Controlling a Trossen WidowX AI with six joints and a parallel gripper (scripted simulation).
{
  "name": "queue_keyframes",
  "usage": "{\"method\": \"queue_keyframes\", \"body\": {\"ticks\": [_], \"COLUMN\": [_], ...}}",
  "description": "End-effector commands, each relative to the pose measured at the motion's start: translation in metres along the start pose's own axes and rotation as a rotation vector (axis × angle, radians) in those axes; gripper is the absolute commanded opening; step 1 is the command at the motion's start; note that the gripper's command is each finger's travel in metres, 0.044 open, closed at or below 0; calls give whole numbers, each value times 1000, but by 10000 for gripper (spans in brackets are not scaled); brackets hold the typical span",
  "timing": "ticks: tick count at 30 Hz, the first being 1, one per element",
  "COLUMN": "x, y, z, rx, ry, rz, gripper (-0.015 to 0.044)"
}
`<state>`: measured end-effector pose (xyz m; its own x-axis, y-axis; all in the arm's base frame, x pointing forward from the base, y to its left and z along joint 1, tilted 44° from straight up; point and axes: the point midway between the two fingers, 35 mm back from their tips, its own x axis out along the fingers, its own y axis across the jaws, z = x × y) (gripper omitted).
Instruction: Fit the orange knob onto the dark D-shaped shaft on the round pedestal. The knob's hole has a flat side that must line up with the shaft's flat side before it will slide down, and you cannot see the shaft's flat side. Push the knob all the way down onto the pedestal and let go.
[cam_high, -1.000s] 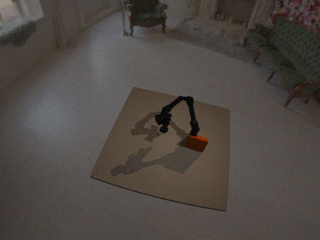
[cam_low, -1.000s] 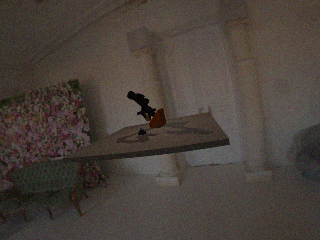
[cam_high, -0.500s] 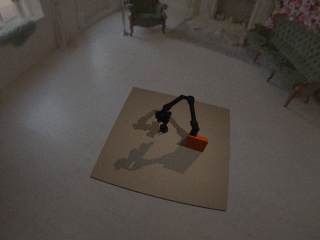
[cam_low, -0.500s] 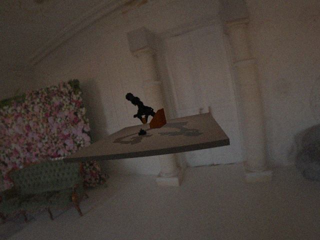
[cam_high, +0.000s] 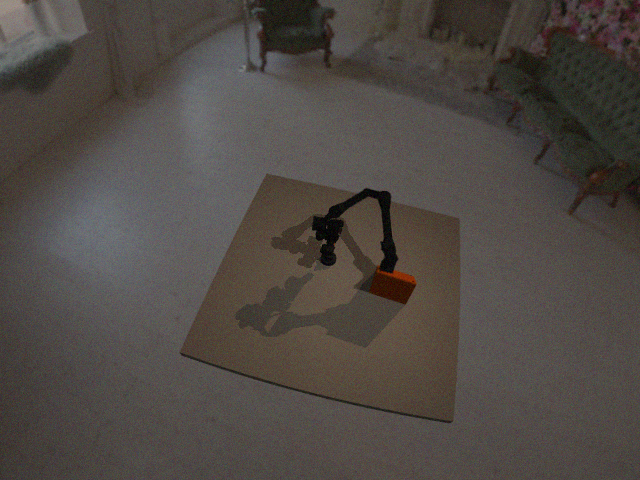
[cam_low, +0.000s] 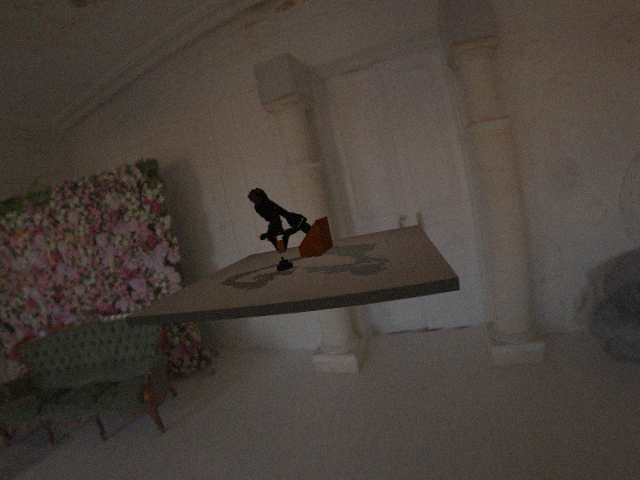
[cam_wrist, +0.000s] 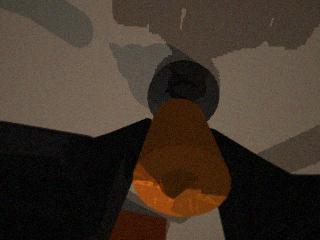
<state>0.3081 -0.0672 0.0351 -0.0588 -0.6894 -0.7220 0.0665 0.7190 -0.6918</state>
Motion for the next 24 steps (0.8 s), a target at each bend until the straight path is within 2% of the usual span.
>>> {"method": "queue_keyframes", "body": {"ticks": [1, 11, 24], "x": [0, 25, 20], "y": [-5, -5, -5], "z": [1, 1, 3], "rx": [-6, -6, 6], "ry": [-11, -11, -11], "rz": [-4, -5, -5], "gripper": [0, 0, 0]}}
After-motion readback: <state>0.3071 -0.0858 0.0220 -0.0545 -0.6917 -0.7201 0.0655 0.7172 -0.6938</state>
